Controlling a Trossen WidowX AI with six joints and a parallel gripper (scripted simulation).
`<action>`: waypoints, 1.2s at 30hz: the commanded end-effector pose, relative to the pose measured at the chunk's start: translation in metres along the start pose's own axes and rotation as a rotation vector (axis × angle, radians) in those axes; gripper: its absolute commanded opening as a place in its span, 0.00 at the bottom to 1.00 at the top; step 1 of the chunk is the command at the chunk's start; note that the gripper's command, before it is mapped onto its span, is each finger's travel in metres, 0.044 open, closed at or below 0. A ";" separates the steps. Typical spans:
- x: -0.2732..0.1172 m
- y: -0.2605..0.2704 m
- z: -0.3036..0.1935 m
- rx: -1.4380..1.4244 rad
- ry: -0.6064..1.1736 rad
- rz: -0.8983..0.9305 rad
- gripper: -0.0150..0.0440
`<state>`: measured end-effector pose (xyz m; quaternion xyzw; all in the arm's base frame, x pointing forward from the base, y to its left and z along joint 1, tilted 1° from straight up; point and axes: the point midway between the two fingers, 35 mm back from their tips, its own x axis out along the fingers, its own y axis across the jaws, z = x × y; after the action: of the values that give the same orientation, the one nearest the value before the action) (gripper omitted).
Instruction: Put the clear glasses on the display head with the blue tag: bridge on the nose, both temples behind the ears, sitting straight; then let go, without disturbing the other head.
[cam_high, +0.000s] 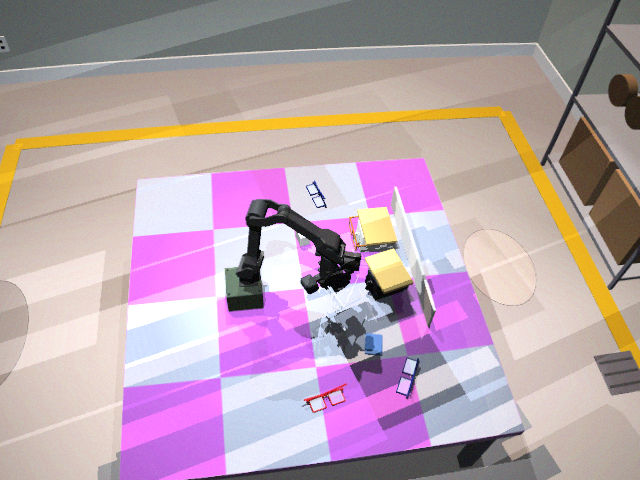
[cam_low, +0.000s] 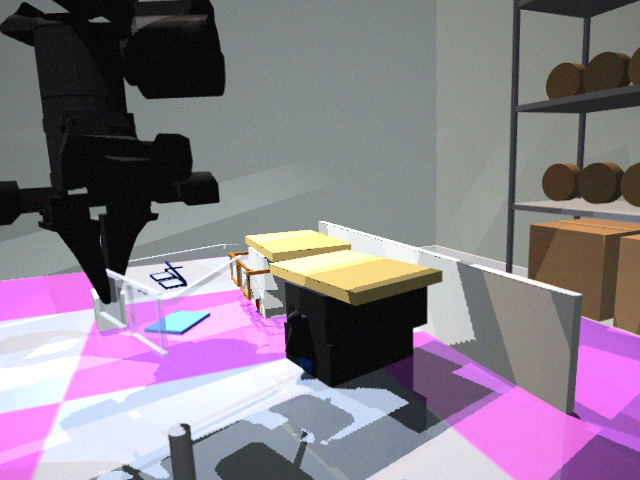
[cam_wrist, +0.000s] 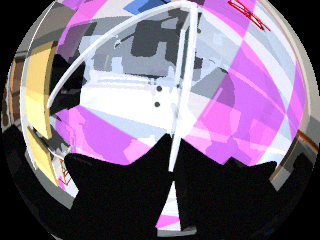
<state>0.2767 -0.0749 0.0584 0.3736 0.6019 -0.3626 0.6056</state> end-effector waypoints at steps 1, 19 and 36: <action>0.000 -0.009 0.020 -0.003 -0.002 -0.003 0.25; 0.000 -0.070 0.097 -0.003 -0.008 -0.010 0.25; 0.061 -0.071 0.098 -0.003 -0.008 -0.010 0.25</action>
<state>0.2610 -0.1951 0.0094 0.3702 0.5996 -0.3671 0.6072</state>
